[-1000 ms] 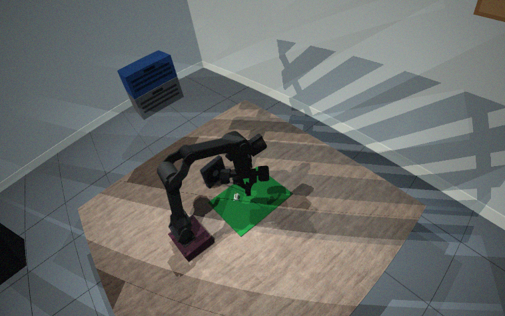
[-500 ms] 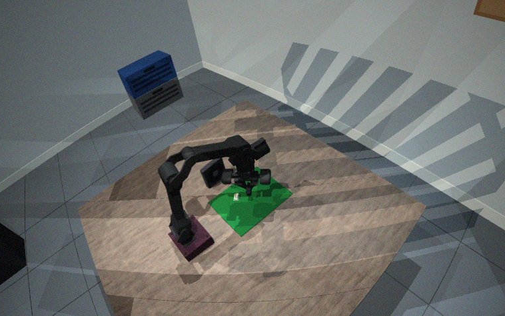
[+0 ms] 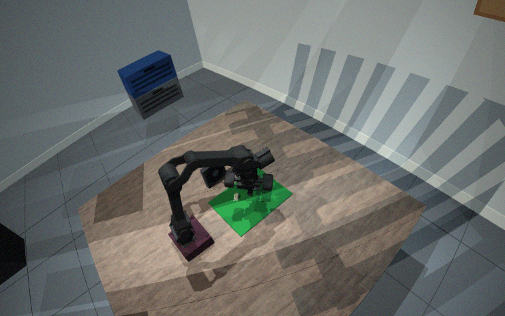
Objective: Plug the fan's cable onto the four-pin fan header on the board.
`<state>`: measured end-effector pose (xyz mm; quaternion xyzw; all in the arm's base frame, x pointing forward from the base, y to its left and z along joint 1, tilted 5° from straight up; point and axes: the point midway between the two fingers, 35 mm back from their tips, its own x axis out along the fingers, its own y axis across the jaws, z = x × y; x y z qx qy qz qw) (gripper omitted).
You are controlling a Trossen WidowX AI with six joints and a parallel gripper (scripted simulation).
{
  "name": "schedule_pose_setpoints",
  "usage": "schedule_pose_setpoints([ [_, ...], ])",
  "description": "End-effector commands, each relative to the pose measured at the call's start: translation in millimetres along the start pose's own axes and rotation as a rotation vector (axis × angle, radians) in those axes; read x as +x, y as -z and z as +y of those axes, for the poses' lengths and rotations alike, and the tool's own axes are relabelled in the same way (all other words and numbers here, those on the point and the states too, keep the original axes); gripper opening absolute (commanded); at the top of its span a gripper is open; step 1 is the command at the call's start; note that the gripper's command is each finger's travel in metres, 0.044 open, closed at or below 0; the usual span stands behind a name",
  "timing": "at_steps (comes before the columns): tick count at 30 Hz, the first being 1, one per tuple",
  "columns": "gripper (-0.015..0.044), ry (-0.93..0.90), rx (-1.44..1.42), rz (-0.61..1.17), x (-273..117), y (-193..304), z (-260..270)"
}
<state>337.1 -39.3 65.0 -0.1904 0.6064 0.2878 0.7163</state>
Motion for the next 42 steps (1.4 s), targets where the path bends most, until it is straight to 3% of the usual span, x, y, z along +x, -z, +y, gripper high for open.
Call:
schedule_pose_setpoints([
  [1,0.0000,-0.017,0.007,-0.059,5.4,1.2,-1.3],
  [42,0.0000,-0.061,0.016,-0.580,19.3,10.5,-11.9],
])
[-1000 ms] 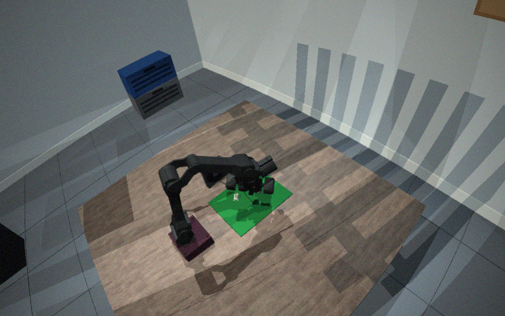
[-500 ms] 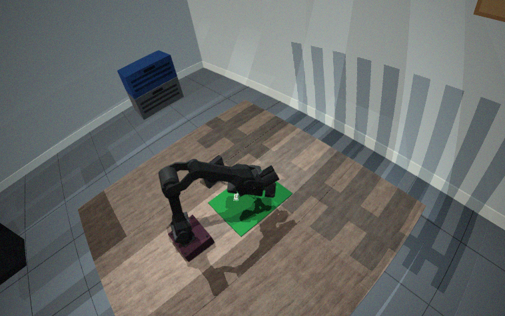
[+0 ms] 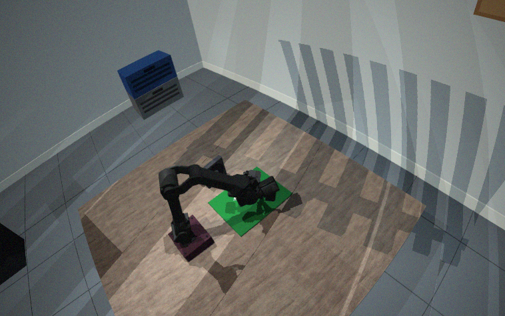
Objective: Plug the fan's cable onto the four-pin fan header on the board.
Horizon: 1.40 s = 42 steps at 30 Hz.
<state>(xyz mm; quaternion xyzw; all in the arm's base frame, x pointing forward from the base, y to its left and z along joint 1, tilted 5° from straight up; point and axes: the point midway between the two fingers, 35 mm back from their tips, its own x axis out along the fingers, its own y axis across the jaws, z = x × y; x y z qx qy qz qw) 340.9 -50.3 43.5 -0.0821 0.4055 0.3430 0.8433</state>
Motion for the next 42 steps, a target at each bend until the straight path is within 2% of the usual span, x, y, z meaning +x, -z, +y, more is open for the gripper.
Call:
schedule_pose_setpoints([
  [1,0.0000,-0.002,-0.008,-0.061,-1.6,2.3,0.5],
  [42,0.0000,0.038,-0.140,-0.547,-36.2,15.4,16.0],
])
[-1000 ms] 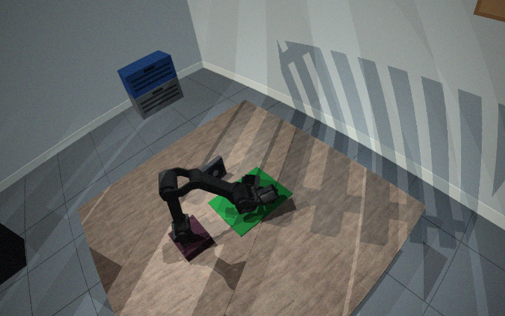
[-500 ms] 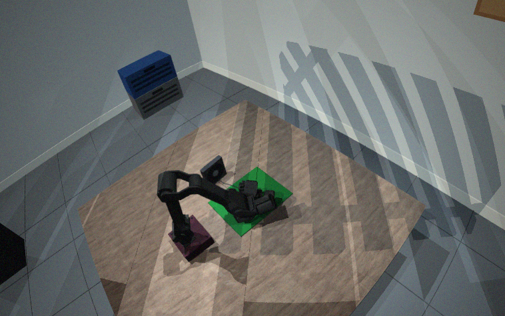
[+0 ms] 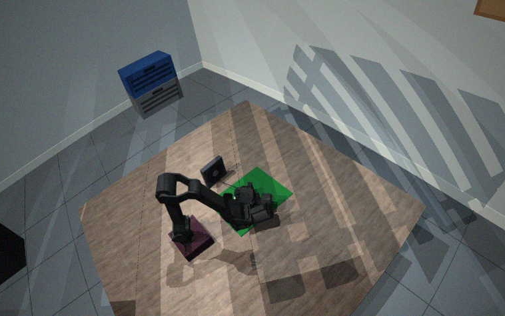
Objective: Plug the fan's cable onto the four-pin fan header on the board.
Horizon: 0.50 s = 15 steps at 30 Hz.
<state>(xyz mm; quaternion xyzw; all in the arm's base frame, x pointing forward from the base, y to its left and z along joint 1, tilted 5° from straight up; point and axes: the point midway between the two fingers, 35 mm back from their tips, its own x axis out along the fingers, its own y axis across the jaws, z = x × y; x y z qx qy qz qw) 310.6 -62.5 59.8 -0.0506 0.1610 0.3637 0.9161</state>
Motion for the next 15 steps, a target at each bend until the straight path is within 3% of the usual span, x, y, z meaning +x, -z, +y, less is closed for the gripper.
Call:
schedule_pose_setpoints([
  [1,0.0000,0.007,-0.025,-0.056,-6.4,-1.3,4.0],
  [15,0.0000,0.006,-0.023,-0.058,-7.7,-6.3,4.6],
])
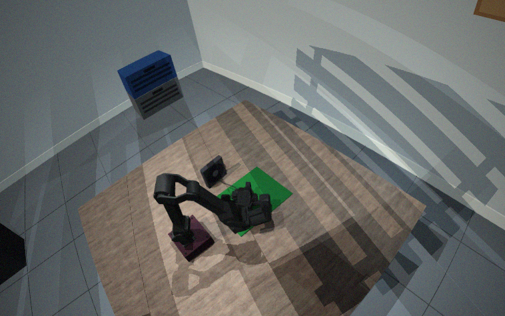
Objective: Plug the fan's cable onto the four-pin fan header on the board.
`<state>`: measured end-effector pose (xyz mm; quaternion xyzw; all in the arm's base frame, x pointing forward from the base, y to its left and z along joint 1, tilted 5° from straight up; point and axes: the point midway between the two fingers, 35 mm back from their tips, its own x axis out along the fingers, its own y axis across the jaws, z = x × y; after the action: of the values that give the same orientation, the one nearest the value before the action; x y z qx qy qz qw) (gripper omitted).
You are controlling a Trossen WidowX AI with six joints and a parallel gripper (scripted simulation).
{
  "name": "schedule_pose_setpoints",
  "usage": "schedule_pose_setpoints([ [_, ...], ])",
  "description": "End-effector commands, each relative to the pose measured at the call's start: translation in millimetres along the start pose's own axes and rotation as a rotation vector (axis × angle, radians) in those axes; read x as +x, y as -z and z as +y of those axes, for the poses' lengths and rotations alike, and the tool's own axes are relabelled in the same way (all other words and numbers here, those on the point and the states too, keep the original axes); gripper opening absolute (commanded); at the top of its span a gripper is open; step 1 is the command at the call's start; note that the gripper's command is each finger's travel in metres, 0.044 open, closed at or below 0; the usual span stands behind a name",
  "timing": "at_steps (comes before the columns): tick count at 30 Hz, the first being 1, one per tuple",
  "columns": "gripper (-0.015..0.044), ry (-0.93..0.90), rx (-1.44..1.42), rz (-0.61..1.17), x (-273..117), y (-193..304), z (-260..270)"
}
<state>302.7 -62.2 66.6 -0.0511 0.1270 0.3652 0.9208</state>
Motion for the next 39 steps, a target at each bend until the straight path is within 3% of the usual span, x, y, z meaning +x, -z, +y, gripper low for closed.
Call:
schedule_pose_setpoints([
  [1,0.0000,0.002,0.002,0.005,-0.1,-1.8,-1.2],
  [39,0.0000,0.000,-0.004,0.002,-2.2,13.0,-0.7],
])
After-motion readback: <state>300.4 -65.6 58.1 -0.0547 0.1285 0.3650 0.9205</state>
